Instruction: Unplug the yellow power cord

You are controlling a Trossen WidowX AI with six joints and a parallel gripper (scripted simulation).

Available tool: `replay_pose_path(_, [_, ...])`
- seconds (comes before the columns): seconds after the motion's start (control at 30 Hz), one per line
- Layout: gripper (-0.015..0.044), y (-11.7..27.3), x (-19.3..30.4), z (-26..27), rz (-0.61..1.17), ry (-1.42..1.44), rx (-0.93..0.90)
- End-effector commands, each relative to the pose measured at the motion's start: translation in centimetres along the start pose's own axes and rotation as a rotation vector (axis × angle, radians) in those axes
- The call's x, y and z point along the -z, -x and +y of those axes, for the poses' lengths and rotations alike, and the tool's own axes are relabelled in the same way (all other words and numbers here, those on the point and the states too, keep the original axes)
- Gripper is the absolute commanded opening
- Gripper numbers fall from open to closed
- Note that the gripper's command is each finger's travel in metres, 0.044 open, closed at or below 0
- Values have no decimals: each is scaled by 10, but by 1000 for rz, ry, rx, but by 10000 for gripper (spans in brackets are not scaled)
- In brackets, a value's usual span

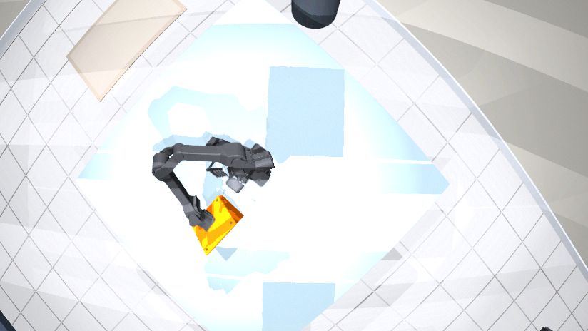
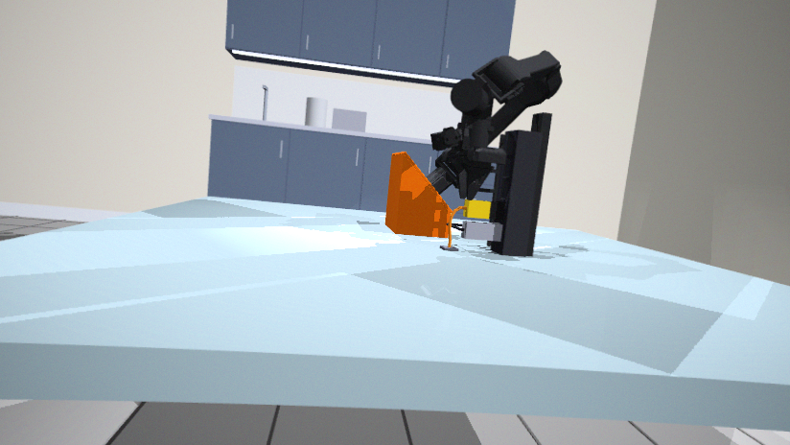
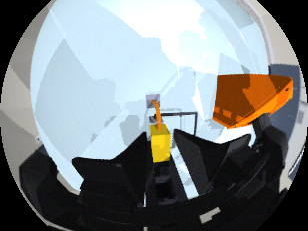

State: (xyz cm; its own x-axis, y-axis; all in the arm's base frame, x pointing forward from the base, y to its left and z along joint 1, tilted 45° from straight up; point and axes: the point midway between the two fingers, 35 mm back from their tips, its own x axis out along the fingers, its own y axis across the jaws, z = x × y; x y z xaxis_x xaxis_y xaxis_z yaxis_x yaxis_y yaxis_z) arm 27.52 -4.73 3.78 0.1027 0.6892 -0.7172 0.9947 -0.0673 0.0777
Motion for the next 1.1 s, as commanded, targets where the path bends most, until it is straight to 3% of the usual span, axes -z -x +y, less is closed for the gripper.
replay_pose_path(0.0, [160,0,8,-1,7,-7,0])
replay_pose_path(0.67, [160,-12,15,-1,8,-6,0])
replay_pose_path(0.8, [55,-10,15,-1,3,-1,2])
replay_pose_path(1.07, [2,-10,15,-1,3,-1,2])
